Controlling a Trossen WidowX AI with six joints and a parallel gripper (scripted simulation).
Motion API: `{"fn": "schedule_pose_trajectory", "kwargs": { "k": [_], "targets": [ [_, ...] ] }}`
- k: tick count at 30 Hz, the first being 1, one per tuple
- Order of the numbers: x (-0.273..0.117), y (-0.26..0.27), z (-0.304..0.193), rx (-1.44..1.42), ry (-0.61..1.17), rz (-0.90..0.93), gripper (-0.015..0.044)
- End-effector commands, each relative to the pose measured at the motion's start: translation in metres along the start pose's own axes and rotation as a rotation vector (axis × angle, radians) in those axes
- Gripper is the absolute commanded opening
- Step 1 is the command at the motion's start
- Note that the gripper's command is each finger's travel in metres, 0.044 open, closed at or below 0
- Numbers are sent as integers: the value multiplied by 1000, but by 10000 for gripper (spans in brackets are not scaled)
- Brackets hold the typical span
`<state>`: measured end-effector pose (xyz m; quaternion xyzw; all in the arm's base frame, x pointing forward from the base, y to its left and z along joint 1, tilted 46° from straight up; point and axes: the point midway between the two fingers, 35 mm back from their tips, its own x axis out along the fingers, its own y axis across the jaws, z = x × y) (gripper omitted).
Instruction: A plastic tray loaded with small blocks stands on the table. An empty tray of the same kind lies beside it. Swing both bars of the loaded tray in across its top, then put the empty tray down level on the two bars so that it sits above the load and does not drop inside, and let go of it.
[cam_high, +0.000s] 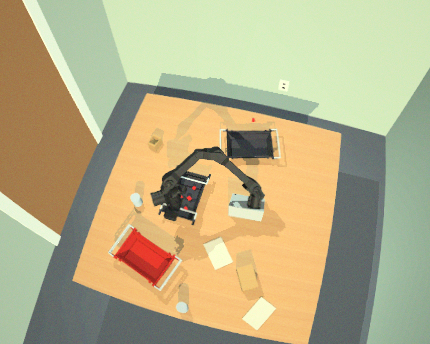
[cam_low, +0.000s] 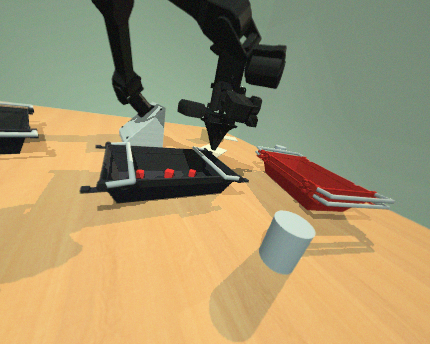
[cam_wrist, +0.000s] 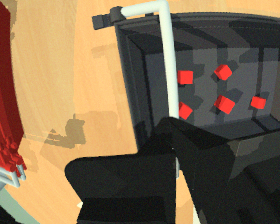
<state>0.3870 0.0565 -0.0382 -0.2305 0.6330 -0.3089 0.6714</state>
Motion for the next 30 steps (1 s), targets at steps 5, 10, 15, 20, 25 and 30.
{"fn": "schedule_pose_trajectory", "kwargs": {
  "k": [5, 10, 15, 20, 25, 30],
  "targets": [
    [0, 0, 0, 0, 0, 0, 0],
    [0, 0, 0, 0, 0, 0, 0],
    [0, 0, 0, 0, 0, 0, 0],
    [0, 0, 0, 0, 0, 0, 131],
    [-20, 1, 2, 0, 0, 2, 263],
    [-81, 0, -1, -1, 2, 3, 394]
  ]
}}
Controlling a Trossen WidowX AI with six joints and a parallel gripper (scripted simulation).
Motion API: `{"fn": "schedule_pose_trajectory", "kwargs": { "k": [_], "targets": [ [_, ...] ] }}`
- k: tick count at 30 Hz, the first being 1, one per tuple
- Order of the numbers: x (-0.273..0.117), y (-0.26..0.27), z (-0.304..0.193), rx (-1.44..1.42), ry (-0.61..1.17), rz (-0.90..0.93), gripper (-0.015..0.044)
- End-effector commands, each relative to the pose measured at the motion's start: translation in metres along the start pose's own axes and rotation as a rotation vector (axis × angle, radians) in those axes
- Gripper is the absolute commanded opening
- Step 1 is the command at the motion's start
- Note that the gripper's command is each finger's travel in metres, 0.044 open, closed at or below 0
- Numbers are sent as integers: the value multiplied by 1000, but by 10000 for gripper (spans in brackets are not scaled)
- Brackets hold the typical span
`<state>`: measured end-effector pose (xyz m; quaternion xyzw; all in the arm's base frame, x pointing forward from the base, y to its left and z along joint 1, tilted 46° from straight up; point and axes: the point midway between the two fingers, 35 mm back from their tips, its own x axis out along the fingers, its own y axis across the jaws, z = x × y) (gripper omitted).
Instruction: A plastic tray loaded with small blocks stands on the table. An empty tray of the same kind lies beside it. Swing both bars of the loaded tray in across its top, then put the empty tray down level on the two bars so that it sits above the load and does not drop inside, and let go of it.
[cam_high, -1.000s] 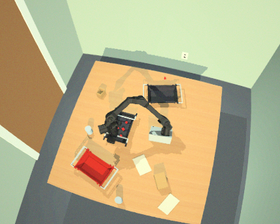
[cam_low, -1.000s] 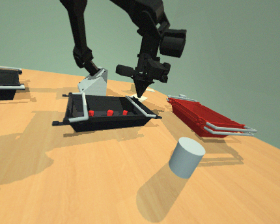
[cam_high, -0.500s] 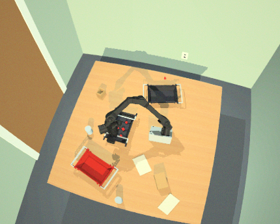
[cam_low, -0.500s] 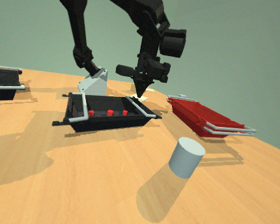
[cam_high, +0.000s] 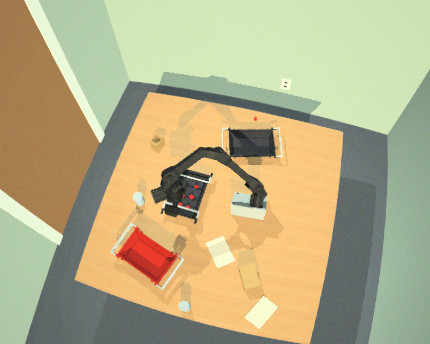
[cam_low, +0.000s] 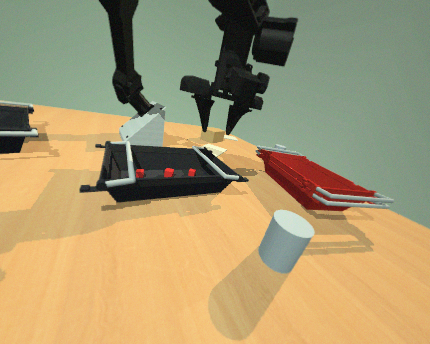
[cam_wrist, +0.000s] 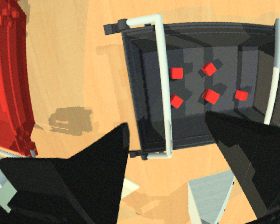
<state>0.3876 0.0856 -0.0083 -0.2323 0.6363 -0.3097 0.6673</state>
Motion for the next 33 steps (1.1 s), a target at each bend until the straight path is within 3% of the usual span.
{"fn": "schedule_pose_trajectory", "kwargs": {
  "k": [1, 2, 9, 16, 25, 33],
  "targets": [
    [-47, -1, -4, 5, -7, 7, 420],
    [-11, -3, 1, -1, -1, 6, 440],
    [6, -108, 14, -45, 55, 104, 440],
    [26, -218, -8, -96, 50, 181, 440],
    [44, -329, -79, -149, 3, 204, 440],
    [46, -393, -173, -199, -30, 140, 440]
  ]
}}
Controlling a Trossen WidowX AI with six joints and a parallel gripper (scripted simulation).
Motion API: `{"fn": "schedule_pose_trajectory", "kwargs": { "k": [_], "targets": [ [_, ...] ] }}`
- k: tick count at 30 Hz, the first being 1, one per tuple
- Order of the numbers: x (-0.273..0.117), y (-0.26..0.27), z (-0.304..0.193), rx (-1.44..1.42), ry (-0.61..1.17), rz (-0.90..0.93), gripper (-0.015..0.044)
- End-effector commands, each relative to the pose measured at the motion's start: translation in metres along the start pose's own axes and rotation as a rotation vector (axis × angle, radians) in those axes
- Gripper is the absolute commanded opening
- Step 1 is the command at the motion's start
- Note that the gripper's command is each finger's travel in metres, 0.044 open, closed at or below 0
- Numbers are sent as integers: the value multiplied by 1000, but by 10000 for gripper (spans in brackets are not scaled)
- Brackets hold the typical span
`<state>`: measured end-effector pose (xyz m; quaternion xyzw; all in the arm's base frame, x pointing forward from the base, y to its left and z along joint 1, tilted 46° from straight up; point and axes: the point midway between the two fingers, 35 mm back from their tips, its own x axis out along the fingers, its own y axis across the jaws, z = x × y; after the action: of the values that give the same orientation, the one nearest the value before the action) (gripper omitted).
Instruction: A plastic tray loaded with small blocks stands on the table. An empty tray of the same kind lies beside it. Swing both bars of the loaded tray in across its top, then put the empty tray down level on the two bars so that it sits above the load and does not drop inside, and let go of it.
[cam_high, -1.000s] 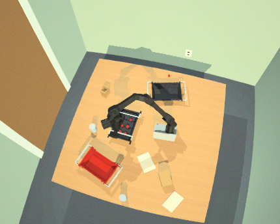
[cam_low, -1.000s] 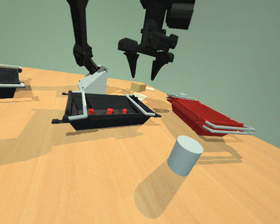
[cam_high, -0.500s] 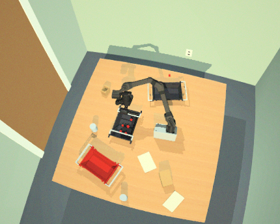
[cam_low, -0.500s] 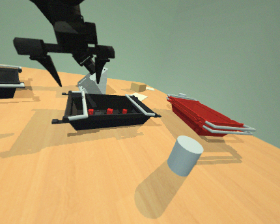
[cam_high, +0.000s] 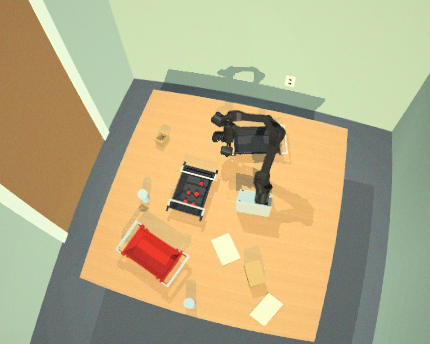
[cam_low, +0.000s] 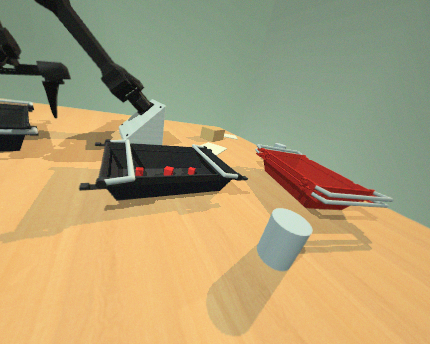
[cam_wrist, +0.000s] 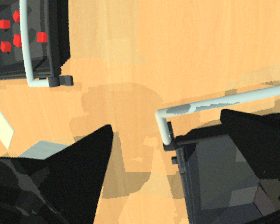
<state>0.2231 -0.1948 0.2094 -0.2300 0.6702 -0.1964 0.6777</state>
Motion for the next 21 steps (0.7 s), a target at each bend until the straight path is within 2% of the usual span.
{"fn": "schedule_pose_trajectory", "kwargs": {
  "k": [1, 9, 21],
  "targets": [
    [-6, -18, -68, -51, -4, -51, 440],
    [-23, -16, -159, -138, 51, -188, 440],
    [-17, -17, -163, -144, 58, -197, 440]
  ]
}}
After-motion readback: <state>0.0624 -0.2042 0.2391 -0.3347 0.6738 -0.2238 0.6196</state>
